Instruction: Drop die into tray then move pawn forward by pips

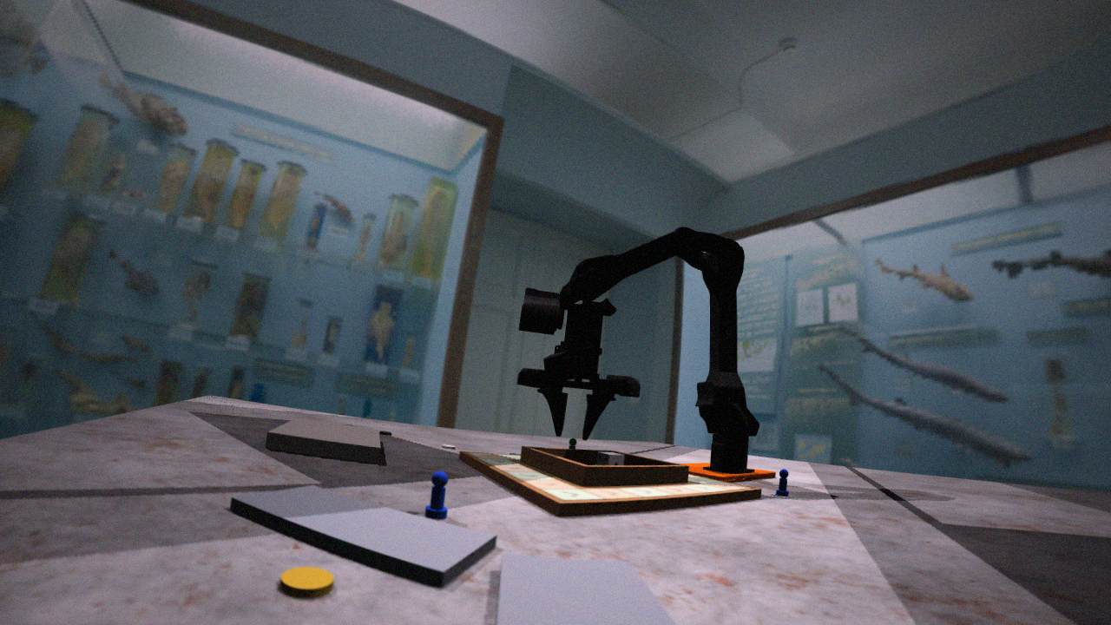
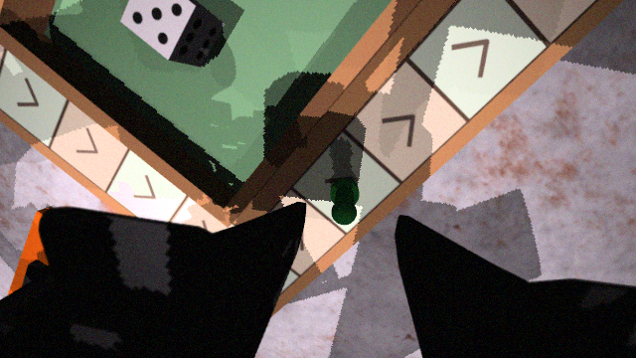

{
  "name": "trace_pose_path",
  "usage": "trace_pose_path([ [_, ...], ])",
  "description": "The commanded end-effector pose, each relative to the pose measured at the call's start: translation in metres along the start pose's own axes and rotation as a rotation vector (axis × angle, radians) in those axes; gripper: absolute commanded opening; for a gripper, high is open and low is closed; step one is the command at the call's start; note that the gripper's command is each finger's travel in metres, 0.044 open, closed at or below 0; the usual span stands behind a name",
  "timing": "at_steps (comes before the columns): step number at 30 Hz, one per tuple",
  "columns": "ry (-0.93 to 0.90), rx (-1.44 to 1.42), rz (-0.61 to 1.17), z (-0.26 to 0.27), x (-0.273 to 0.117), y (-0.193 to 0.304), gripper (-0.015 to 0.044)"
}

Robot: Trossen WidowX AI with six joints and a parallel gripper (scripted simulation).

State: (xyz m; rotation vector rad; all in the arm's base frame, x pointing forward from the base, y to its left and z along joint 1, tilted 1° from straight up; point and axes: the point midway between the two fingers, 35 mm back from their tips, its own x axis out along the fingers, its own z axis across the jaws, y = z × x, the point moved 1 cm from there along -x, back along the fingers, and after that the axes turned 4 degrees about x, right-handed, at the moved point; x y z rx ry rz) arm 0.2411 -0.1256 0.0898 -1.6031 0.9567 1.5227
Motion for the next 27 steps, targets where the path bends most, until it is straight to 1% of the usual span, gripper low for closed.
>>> trace_pose_path([
  [1, -0.009, -0.004, 0.001, 0.002, 0.007, 0.000, 0.0200],
  [14, -0.009, -0.004, 0.001, 0.003, 0.025, 0.001, 0.0200],
  [19, -0.009, -0.004, 0.001, 0.003, 0.025, 0.001, 0.0069],
  [27, -0.009, -0.004, 0.001, 0.003, 0.025, 0.001, 0.0015],
])
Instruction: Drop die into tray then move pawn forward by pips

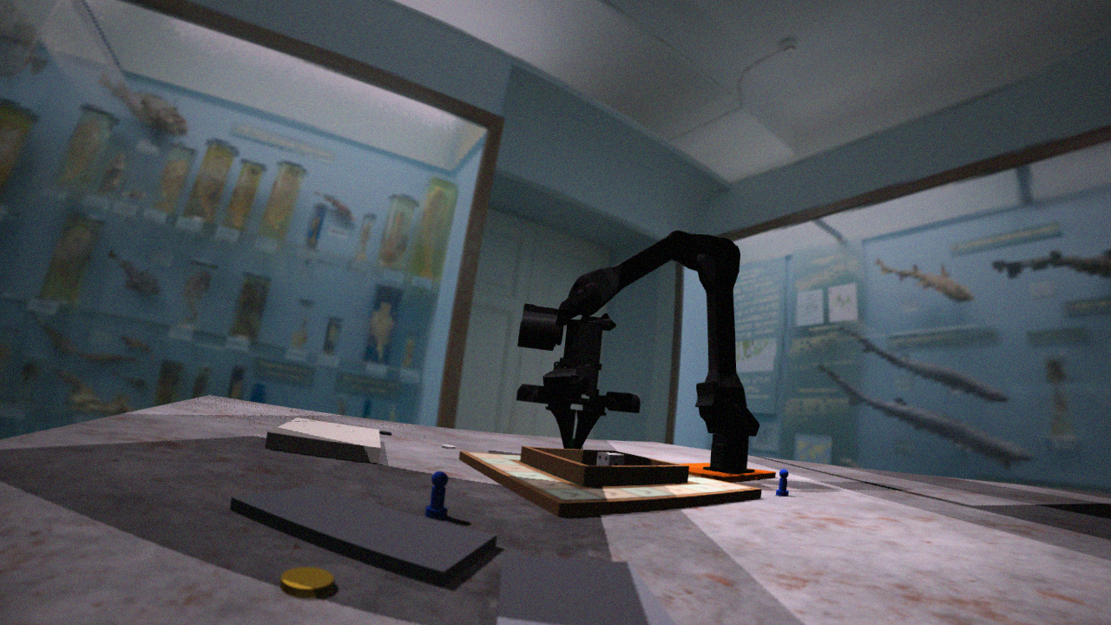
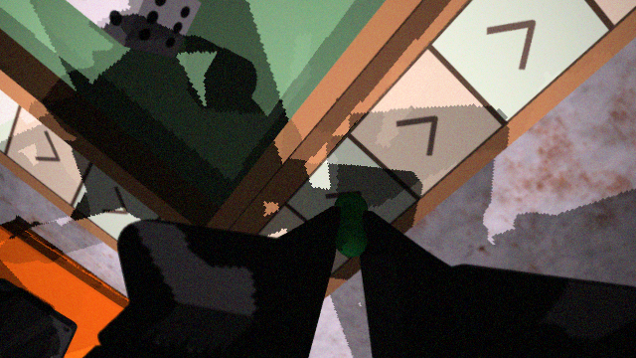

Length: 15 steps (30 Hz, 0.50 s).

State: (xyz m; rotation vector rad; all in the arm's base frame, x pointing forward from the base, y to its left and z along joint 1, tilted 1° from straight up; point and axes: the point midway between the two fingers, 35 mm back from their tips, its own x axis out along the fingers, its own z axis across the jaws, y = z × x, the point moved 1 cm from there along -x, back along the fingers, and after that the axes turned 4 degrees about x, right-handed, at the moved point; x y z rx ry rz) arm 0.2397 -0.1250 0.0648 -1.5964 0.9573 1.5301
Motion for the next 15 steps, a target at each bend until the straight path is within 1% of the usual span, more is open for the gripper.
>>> trace_pose_path([
  [1, -0.002, -0.003, -0.003, 0.000, 0.000, 0.000, 0.0009],
  [2, -0.002, -0.003, -0.003, 0.000, 0.000, 0.000, 0.0000],
  [5, -0.002, -0.003, -0.003, -0.001, -0.007, -0.001, 0.0000],
  [15, -0.002, -0.003, -0.003, -0.008, -0.057, -0.004, 0.0000],
])
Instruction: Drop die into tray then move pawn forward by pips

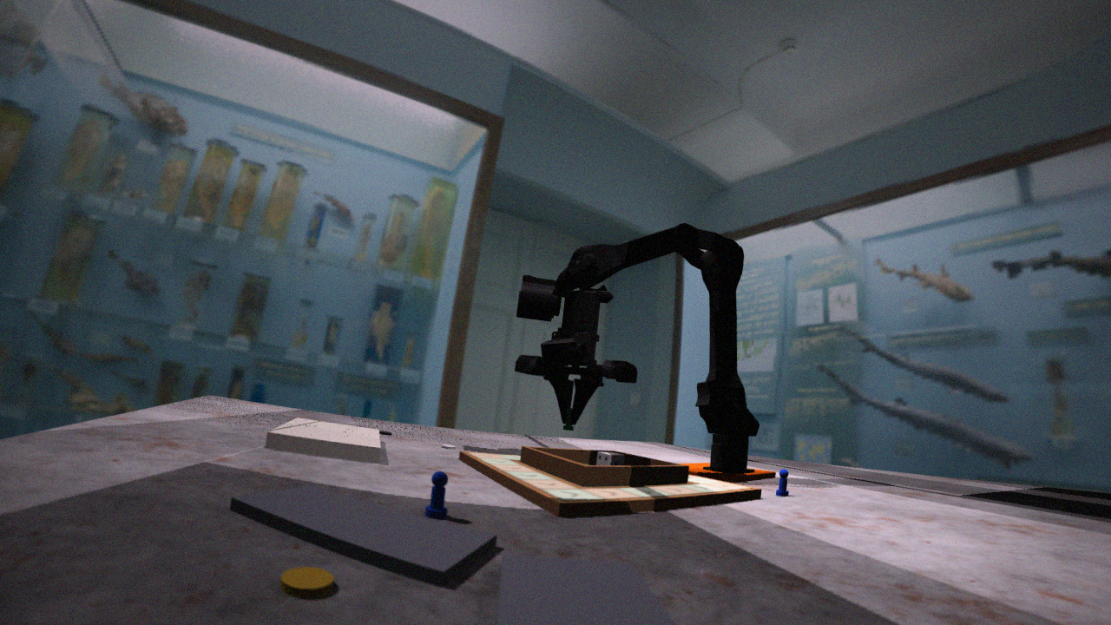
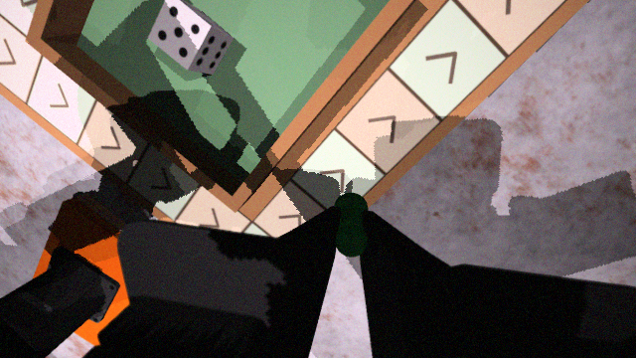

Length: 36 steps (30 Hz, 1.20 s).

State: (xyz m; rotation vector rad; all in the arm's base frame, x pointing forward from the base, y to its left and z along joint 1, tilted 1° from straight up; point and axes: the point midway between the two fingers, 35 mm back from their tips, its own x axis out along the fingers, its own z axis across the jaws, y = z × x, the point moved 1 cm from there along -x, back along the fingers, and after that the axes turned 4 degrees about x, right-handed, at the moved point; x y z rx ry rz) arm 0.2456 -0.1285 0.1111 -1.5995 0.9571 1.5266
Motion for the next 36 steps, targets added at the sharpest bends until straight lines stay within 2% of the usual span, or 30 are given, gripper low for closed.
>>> trace_pose_path([
  [1, -0.005, -0.003, -0.001, 0.000, -0.016, 0.000, 0.0000],
  [15, -0.005, -0.004, -0.001, 0.005, -0.081, 0.006, 0.0000],
  [20, -0.004, -0.012, -0.004, 0.003, -0.076, -0.007, 0.0000],
  [36, -0.004, -0.016, -0.015, 0.000, -0.037, -0.104, 0.0000],
])
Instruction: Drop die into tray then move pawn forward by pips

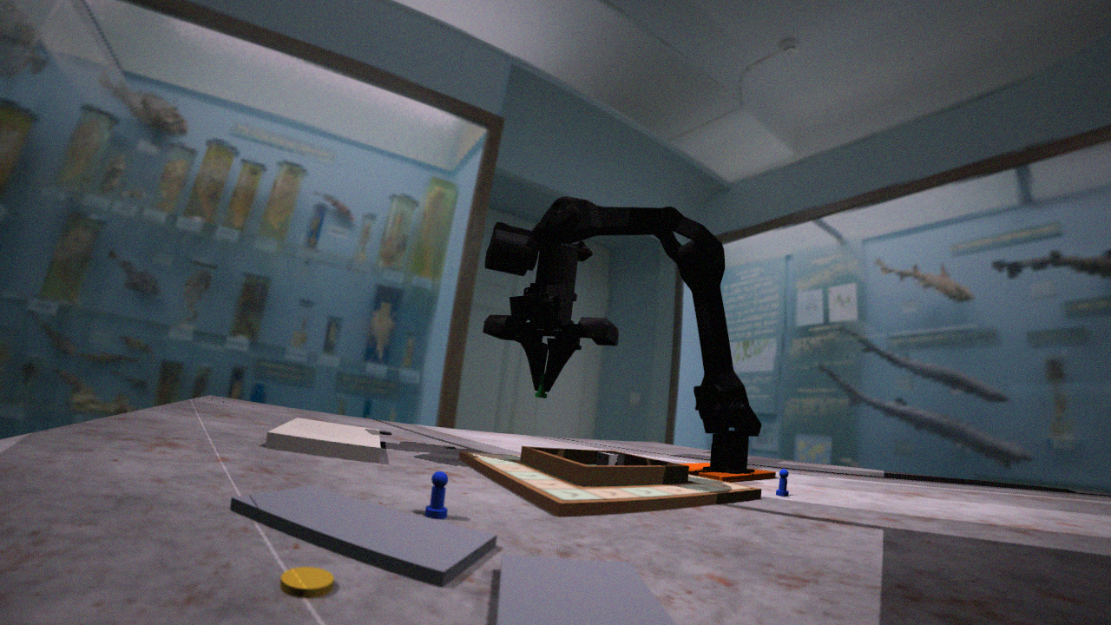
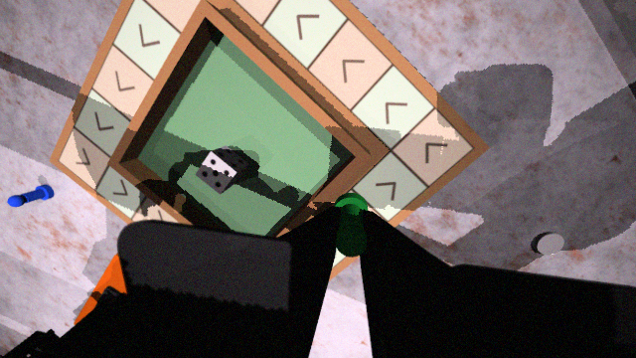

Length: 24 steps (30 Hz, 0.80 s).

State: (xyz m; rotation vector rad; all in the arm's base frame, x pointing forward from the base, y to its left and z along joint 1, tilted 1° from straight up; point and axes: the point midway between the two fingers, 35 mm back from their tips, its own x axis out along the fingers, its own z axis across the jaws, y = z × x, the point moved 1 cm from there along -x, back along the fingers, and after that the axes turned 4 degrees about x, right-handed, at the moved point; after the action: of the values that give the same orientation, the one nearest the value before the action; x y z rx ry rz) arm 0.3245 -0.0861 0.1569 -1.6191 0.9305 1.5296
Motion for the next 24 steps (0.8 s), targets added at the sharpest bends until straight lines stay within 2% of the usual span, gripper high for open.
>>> trace_pose_path([
  [1, -0.006, 0.006, 0.000, 0.002, 0.011, -0.021, 0.0000],
  [10, -0.008, 0.017, -0.001, 0.014, 0.039, -0.072, 0.0000],
  [15, -0.008, 0.018, -0.001, 0.014, 0.044, -0.073, 0.0000],
  [24, -0.008, 0.018, -0.001, 0.015, 0.074, -0.073, 0.0000],
])
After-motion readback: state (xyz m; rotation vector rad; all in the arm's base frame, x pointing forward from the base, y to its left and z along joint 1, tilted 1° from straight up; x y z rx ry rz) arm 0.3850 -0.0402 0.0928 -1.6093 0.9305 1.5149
